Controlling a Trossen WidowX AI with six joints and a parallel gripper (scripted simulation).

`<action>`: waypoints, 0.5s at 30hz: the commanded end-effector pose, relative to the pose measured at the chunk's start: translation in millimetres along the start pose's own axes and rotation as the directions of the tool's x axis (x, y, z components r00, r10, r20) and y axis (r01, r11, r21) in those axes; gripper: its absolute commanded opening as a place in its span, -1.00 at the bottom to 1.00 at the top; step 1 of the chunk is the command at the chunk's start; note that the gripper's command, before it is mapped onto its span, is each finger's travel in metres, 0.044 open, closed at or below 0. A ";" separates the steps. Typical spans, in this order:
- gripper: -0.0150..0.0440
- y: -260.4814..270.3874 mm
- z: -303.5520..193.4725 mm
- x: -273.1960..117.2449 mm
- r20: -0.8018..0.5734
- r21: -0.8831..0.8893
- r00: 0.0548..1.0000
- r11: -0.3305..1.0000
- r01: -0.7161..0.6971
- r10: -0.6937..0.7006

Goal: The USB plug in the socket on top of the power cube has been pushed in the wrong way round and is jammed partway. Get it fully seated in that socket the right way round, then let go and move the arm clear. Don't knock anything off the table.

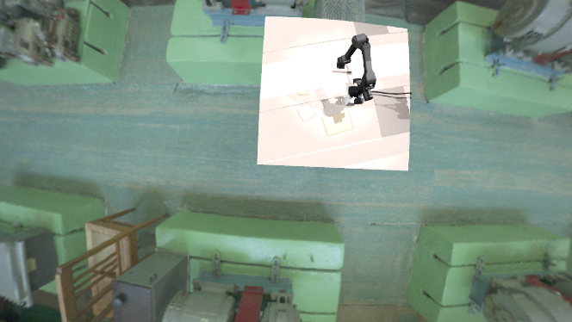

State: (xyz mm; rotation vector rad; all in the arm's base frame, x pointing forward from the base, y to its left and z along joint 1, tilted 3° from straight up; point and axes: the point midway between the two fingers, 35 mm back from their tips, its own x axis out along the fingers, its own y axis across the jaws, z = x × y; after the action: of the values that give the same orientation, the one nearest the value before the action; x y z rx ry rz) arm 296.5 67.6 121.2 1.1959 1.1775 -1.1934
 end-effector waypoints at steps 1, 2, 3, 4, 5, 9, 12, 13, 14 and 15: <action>-0.49 0.2 -0.9 0.7 -0.006 0.006 1.000 1.000 -0.001 0.001; -0.49 0.2 -0.9 0.8 -0.006 0.006 1.000 1.000 -0.001 0.001; -0.49 0.2 -0.9 1.0 -0.006 0.006 1.000 1.000 -0.001 0.001; -0.49 0.2 -0.9 1.1 -0.006 0.006 1.000 1.000 -0.001 0.001; -0.49 0.2 -0.8 1.2 -0.006 0.006 1.000 1.000 -0.001 0.001; -0.49 0.2 -0.8 1.7 -0.006 0.006 1.000 1.000 -0.001 0.001; -0.49 0.2 -0.8 2.0 -0.006 0.006 1.000 1.000 -0.001 0.001; -0.49 0.2 -0.8 2.2 -0.006 0.006 1.000 1.000 -0.001 0.001; -0.49 0.2 -0.8 2.3 -0.006 0.006 1.000 1.000 -0.001 0.001; -0.49 0.2 -0.8 2.4 -0.006 0.006 1.000 1.000 -0.001 0.001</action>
State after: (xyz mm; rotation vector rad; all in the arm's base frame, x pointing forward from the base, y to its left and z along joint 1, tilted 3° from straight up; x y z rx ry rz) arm 296.6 67.5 119.5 1.1965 1.1771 -1.1932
